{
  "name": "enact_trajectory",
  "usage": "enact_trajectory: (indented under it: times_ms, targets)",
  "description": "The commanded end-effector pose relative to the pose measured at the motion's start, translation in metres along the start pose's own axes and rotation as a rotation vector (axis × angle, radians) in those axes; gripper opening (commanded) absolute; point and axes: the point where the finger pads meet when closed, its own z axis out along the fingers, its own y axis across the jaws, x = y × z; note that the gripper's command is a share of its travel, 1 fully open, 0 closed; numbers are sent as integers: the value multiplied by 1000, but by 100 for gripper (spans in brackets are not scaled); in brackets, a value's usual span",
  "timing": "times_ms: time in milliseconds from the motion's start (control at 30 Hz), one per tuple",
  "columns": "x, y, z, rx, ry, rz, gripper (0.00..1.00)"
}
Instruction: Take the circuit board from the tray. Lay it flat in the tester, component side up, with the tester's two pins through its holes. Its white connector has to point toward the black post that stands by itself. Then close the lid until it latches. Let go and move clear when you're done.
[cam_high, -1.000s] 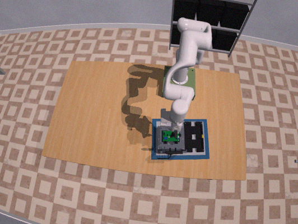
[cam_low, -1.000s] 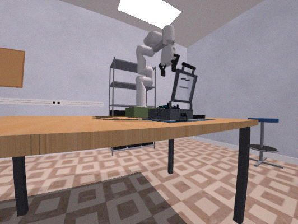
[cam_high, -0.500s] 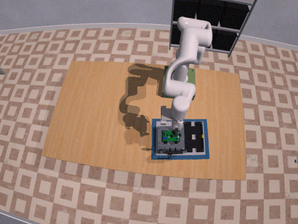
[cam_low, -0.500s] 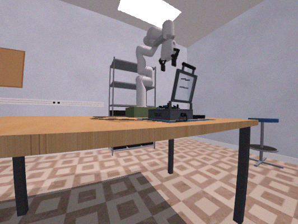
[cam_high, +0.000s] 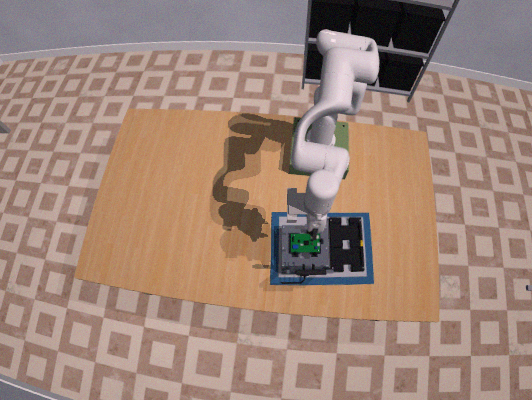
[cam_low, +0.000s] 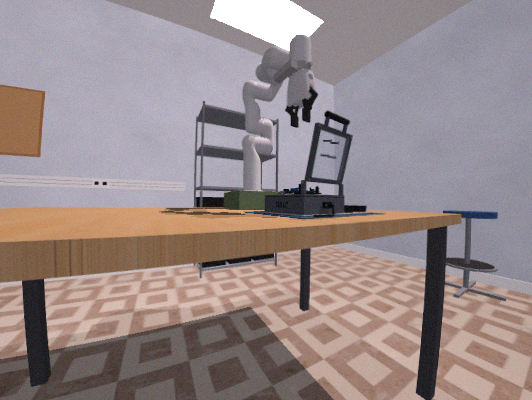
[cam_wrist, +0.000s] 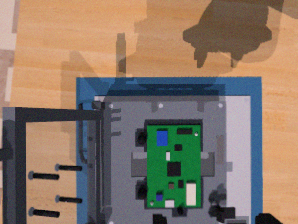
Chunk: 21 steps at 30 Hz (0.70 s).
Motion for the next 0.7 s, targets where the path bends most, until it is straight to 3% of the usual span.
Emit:
enact_trajectory:
  times_ms: [0, 367, 667]
  targets:
    - [0, -1, -2, 4, 1, 0, 52]
    - [0, -9, -2, 4, 1, 0, 52]
    - [0, -49, -2, 4, 1, 0, 52]
